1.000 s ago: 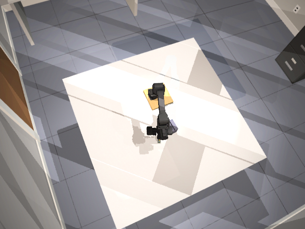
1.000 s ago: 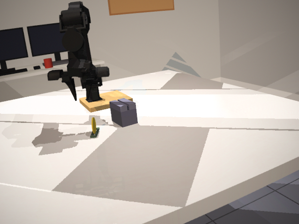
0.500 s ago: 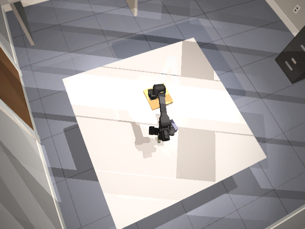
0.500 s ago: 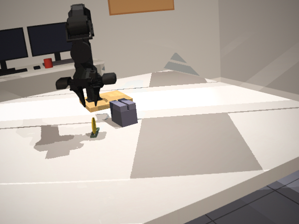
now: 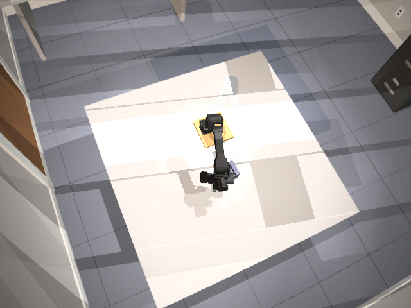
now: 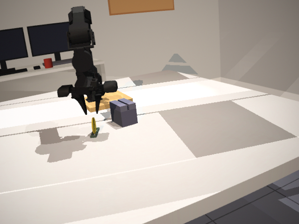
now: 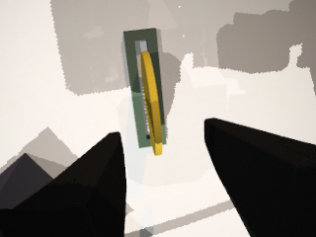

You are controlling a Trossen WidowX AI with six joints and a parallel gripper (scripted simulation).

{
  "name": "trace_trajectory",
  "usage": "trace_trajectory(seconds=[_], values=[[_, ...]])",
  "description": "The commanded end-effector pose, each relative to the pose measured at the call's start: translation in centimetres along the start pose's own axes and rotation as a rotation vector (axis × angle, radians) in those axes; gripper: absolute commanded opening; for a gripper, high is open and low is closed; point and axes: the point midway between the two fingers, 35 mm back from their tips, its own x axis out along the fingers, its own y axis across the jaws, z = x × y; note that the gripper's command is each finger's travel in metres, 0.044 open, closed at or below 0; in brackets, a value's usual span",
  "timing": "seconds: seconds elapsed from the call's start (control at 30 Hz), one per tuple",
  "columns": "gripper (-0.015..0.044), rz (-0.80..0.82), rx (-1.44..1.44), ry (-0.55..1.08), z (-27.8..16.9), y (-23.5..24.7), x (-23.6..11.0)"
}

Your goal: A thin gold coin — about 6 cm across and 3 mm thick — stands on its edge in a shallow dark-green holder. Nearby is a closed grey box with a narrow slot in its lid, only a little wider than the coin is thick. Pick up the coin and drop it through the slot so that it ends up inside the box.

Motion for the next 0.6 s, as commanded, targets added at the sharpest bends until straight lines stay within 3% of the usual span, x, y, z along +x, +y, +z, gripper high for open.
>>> trace_trajectory(seconds=[0.0,0.57], values=[[0.0161,0.004,0.004,0.004,0.0,0.1,0.8],[0.0161,0.004,0.004,0.004,0.1,0.1,3.6]])
